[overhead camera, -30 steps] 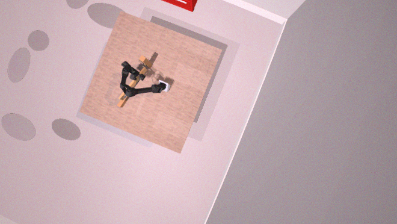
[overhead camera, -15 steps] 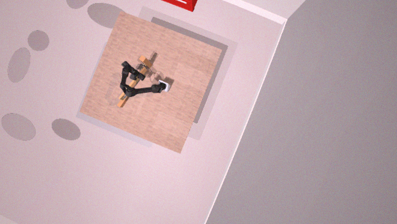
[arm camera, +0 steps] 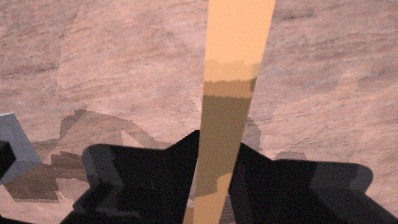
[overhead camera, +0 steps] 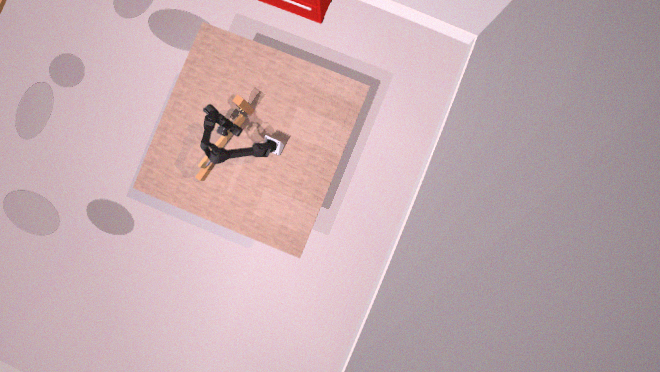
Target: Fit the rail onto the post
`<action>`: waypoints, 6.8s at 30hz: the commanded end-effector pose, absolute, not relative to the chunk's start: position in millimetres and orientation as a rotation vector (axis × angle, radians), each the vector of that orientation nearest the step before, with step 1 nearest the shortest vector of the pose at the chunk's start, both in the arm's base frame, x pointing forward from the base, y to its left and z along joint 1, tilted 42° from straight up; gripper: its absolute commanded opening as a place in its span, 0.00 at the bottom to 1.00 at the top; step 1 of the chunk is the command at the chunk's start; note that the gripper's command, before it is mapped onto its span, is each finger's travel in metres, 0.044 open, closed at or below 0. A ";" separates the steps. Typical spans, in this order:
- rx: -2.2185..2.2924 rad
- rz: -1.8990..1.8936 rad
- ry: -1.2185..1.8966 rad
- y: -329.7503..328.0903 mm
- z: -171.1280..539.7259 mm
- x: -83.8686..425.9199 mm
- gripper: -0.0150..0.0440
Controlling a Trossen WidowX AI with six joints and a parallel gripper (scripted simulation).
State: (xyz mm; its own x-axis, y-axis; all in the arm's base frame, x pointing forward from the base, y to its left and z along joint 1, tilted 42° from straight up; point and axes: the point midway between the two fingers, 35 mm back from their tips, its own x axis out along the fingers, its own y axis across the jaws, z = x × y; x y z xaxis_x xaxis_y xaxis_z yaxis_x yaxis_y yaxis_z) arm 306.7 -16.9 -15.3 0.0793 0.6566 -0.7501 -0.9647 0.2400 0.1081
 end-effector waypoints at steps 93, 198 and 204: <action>-0.479 1.285 0.794 -46.2 16.0 306.2 0.25; -0.479 1.285 0.794 -44.6 14.0 304.4 0.25; -0.478 1.285 0.794 -43.0 14.8 304.9 0.25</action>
